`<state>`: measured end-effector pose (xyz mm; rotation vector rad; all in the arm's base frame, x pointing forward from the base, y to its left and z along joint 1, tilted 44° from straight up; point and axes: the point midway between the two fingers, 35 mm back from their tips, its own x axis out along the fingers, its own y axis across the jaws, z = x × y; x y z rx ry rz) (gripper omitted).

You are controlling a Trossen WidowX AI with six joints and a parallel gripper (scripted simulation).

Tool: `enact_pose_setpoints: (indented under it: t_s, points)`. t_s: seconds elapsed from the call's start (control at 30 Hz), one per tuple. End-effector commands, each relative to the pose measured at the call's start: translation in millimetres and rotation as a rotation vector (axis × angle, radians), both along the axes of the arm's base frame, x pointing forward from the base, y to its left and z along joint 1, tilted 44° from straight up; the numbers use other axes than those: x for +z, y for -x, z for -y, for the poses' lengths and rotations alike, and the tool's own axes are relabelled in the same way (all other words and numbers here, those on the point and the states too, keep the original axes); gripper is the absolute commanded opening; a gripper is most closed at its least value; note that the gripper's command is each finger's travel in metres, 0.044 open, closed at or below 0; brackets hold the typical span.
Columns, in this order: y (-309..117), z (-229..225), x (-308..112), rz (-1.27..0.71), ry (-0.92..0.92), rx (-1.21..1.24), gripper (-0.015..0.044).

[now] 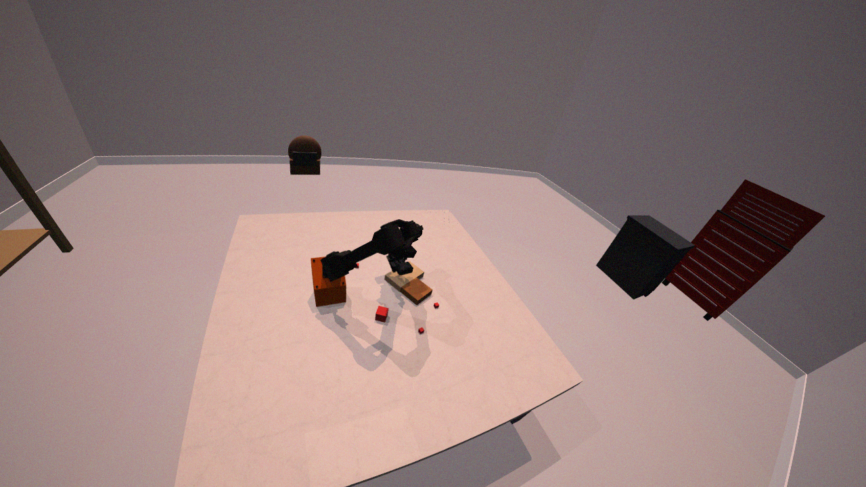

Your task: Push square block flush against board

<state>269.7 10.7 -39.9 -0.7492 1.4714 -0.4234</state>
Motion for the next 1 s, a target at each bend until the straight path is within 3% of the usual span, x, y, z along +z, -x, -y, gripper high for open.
enact_pose_setpoints:
  t_s: [0.0,0.37,0.53,0.97]
  points:
    - [12,13,8,-0.091,0.018,0.097,0.0]
    - [30,31,15,-0.221,0.037,0.231,0.0]
    - [28,66,-21,-0.222,0.042,0.231,0.0]
    - [18,64,-25,-0.221,0.042,0.231,0.0]
